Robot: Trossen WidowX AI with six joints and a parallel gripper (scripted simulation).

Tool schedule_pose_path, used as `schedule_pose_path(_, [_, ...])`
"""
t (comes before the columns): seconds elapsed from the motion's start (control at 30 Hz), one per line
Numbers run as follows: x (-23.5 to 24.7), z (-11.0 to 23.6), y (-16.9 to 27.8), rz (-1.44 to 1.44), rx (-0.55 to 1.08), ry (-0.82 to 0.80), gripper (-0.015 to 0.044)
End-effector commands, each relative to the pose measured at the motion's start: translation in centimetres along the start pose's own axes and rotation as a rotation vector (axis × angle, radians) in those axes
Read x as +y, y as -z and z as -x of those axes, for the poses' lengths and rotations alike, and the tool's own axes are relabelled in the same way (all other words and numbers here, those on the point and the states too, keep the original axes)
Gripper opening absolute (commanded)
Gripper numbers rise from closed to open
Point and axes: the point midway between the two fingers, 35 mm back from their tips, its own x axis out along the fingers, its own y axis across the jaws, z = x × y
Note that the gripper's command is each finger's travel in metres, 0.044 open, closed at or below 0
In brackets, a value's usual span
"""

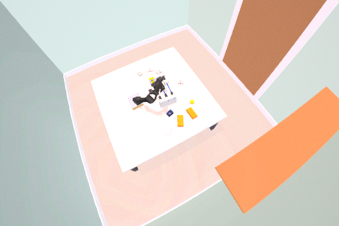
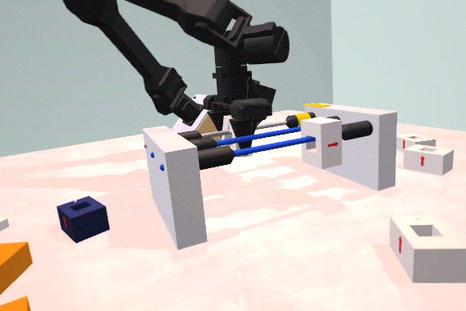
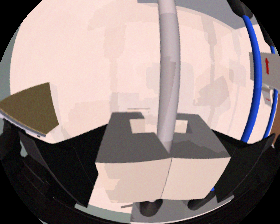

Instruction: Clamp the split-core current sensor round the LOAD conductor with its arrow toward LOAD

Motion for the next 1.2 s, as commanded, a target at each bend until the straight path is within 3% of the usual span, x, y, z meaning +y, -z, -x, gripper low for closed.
schedule_pose_path(0.0, [0.02,1.15,-0.42,0.007,-0.016,0.009,0.0000])
schedule_pose_path(0.53, [0.03,1.07,-0.26,0.007,-0.011,0.006,0.0000])
schedule_pose_path(1.07, [0.05,1.27,-0.37,0.007,-0.011,0.011,0.0420])
schedule_pose_path(1.1, [0.05,1.25,-0.39,0.007,-0.011,0.013,0.0440])
schedule_pose_path(1.17, [0.09,1.13,-0.35,0.008,-0.015,0.005,0.0387])
